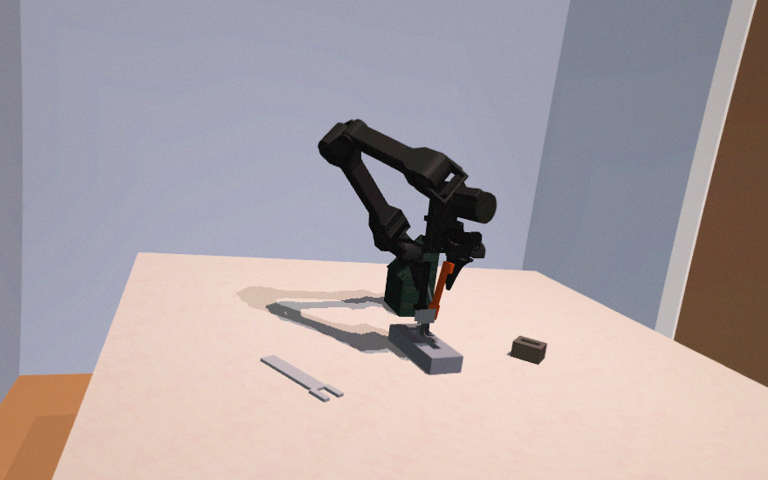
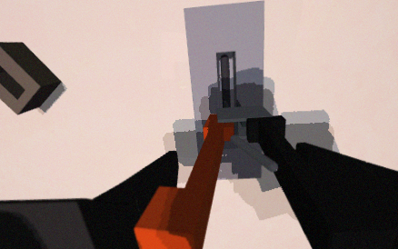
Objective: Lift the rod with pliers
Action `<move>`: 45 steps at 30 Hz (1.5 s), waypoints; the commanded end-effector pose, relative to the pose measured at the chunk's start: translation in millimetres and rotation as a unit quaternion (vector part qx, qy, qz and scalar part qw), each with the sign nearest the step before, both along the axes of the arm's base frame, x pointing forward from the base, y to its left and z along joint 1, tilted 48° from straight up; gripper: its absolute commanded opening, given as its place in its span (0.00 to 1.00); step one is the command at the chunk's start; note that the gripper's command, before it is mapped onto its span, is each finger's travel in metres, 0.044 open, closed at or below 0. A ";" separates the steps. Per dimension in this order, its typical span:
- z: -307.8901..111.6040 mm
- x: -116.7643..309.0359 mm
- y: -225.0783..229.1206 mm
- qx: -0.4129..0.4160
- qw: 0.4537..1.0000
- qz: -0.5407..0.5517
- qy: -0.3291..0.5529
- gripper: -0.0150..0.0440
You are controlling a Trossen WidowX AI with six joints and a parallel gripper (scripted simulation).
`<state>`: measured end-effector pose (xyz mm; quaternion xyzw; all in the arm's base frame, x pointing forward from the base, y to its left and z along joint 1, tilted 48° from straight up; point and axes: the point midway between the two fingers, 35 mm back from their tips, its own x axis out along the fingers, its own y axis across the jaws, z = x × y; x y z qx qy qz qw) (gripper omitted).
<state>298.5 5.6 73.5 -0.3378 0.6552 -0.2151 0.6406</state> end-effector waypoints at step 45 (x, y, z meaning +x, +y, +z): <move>-11.9 1.8 -10.2 -0.001 1.000 0.004 -0.004 0.79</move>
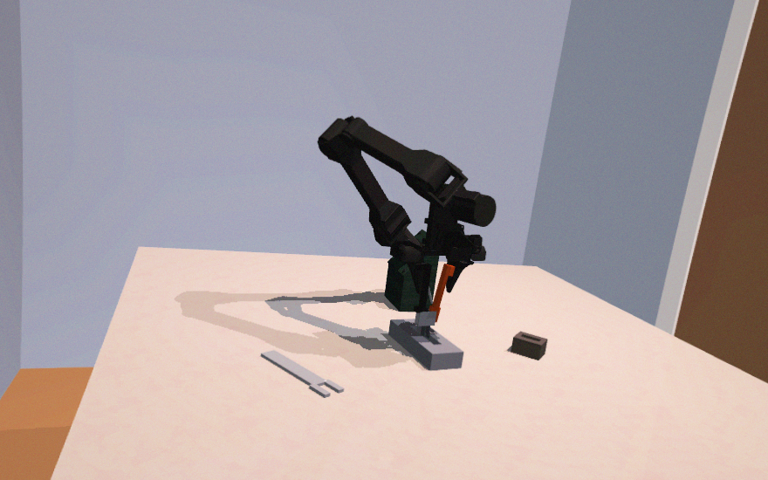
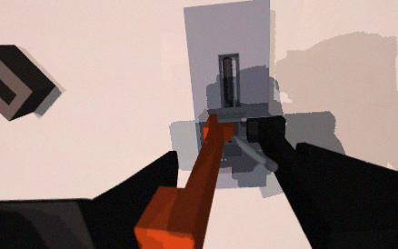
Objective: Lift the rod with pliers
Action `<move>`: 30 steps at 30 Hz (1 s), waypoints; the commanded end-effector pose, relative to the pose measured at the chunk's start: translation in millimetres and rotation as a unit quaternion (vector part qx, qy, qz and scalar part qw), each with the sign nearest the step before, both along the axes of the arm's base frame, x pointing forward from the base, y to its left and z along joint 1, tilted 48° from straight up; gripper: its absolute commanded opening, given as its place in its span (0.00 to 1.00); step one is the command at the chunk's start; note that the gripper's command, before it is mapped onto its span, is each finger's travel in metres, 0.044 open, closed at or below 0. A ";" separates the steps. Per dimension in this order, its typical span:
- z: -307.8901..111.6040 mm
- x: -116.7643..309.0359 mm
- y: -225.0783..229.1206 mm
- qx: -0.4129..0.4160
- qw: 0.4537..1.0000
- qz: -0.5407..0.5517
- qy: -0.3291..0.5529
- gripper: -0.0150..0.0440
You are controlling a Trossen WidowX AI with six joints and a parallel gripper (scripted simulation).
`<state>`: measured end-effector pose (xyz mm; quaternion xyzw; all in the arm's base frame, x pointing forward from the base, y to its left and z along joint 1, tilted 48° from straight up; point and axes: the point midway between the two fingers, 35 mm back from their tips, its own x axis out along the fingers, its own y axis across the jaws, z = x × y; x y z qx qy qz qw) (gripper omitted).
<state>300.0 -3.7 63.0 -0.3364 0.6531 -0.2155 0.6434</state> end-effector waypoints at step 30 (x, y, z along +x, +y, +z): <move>-14.7 1.8 -16.5 -0.002 1.000 0.004 0.000 0.76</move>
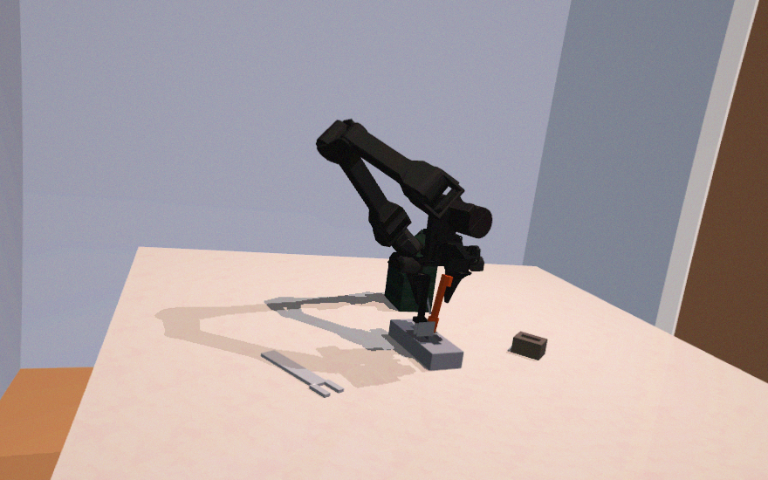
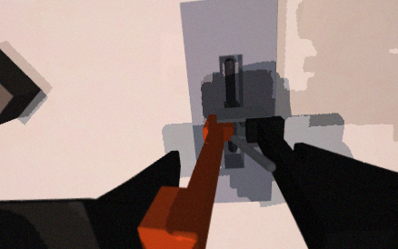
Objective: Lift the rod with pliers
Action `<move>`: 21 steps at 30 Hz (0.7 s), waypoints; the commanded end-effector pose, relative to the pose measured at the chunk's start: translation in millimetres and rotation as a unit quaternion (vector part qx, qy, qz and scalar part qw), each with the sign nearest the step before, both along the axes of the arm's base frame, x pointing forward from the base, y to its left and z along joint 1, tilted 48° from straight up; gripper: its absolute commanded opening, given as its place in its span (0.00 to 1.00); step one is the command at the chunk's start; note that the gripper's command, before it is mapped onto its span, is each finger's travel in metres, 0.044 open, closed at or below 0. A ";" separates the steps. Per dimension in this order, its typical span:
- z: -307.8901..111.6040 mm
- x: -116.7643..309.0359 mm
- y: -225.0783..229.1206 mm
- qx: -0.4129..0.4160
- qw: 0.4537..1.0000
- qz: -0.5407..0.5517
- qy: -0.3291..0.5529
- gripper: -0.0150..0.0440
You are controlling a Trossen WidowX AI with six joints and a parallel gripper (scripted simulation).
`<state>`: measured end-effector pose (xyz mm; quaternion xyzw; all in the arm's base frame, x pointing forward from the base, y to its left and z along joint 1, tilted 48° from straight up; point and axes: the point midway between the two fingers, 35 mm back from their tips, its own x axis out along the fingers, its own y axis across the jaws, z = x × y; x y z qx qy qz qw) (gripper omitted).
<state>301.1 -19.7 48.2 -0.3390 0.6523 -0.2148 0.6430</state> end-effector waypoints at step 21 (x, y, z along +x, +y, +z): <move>1.7 1.1 -1.9 -0.001 1.000 0.002 -0.001 0.72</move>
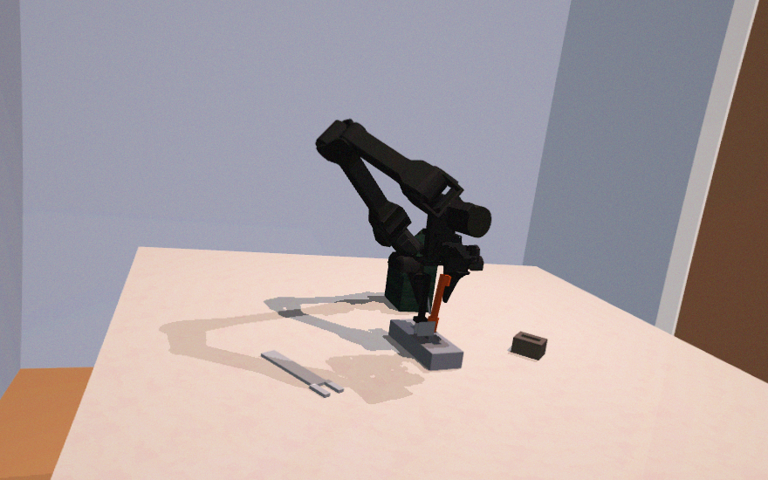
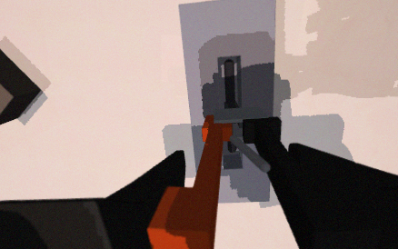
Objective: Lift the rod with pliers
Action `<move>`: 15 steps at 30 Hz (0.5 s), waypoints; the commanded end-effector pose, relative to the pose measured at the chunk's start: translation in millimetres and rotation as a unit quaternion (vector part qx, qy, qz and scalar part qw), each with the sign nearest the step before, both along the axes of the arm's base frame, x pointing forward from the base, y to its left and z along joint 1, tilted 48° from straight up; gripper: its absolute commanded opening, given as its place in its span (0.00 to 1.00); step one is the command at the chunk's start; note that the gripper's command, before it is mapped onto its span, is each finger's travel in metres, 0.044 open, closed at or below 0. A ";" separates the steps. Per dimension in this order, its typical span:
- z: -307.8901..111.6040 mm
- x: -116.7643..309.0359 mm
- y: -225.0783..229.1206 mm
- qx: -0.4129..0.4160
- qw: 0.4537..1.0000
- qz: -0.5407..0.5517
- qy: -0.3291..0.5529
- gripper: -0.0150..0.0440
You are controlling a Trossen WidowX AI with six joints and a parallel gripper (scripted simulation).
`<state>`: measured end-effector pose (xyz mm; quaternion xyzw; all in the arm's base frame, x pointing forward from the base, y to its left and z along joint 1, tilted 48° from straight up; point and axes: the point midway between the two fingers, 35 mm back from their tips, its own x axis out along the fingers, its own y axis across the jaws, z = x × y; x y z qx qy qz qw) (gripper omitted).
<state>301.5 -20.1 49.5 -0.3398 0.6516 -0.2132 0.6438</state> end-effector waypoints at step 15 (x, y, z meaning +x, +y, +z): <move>1.7 0.9 -2.7 -0.002 1.000 0.000 0.000 0.68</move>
